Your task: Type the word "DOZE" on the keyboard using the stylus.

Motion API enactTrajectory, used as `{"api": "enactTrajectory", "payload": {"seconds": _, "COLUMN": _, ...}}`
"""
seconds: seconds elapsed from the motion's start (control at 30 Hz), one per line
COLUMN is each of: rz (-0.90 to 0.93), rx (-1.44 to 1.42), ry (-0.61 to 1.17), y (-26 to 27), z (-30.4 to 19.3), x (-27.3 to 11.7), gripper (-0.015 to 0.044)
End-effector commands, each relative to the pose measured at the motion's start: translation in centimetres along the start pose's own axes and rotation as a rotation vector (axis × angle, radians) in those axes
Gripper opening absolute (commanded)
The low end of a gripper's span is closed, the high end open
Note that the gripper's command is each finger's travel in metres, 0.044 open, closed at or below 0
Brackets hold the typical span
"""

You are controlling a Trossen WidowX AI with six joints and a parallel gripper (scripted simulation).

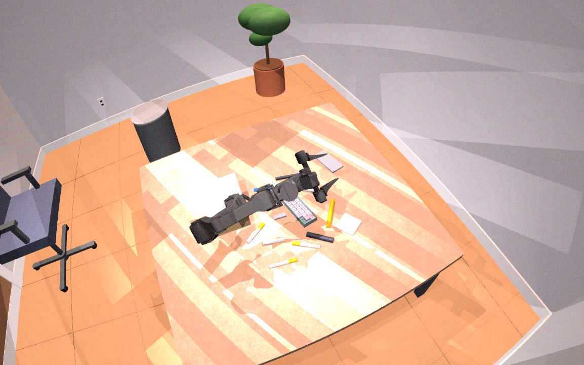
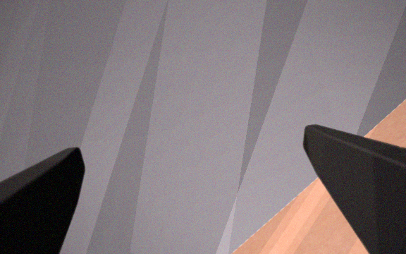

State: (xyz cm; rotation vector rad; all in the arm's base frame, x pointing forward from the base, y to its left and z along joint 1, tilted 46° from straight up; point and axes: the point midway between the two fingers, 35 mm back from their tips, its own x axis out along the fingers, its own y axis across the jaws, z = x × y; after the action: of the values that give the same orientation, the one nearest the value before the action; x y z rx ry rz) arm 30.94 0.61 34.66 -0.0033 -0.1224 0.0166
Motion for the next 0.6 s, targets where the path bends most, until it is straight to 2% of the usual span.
{"api": "enactTrajectory", "payload": {"seconds": 0.0, "rz": -0.002, "rx": 0.001, "ry": 0.010, "y": 0.0, "z": -0.3, "x": 0.1, "gripper": 0.0414}}
{"api": "enactTrajectory", "payload": {"seconds": 0.3, "rz": -0.127, "rx": -0.008, "ry": 0.518, "y": -0.3, "z": -14.2, "x": 4.0, "gripper": 0.0178}}
{"api": "enactTrajectory", "payload": {"seconds": 0.5, "rz": -0.258, "rx": -0.087, "ry": 0.880, "y": -1.2, "z": -23.9, "x": 2.9, "gripper": 0.0020}}
{"api": "enactTrajectory", "payload": {"seconds": 0.57, "rz": -0.307, "rx": -0.136, "ry": 1.009, "y": -1.6, "z": -27.1, "x": 1.7, "gripper": 0.0000}}
